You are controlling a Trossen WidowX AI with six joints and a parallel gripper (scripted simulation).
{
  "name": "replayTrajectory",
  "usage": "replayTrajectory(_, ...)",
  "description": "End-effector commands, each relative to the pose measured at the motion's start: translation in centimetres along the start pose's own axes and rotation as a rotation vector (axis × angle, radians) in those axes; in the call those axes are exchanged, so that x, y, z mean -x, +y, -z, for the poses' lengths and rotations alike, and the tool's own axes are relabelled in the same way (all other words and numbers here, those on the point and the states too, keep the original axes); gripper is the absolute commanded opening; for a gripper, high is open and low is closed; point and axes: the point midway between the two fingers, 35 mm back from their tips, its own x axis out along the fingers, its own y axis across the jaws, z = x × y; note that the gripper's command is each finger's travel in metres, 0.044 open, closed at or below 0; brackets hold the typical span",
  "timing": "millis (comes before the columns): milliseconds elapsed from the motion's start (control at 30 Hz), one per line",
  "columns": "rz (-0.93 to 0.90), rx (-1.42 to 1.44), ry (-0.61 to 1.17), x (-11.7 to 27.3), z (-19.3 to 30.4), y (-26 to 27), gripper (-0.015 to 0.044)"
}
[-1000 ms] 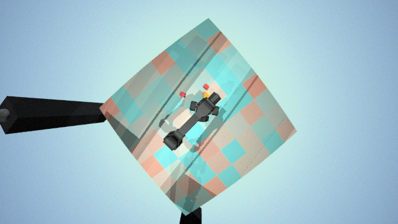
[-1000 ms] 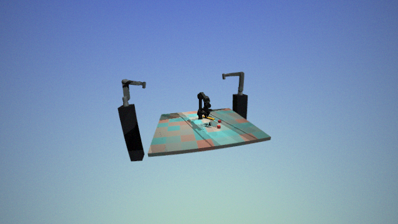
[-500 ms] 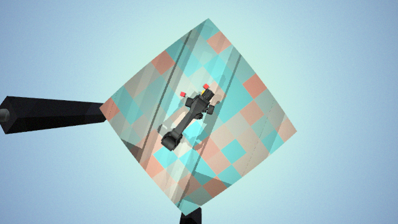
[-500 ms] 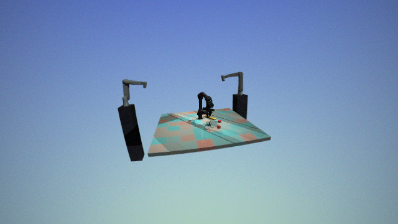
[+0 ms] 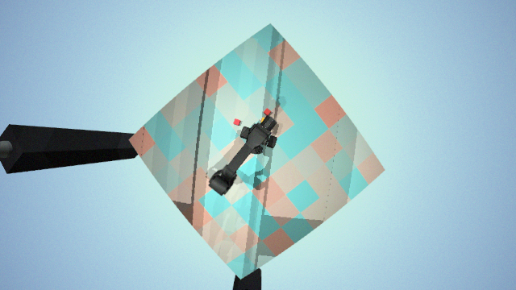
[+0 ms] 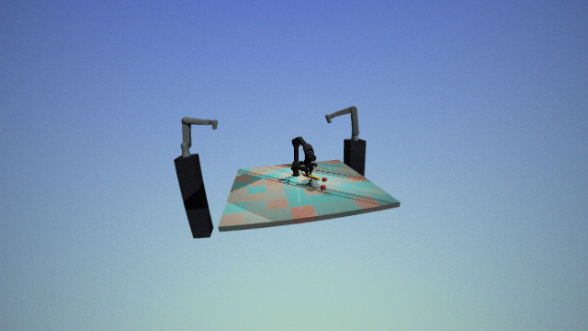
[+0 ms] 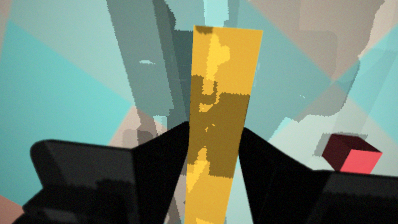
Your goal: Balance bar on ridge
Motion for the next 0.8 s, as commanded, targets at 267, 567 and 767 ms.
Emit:
replayTrajectory(267, 0.000, -0.006, 0.000, -1.6, -0.1, -0.1, 0.0000)
replayTrajectory(567, 0.001, -0.006, 0.000, -1.6, -0.1, -0.1, 0.0000)
replayTrajectory(767, 0.001, -0.006, 0.000, -1.6, -0.1, -0.1, 0.0000)
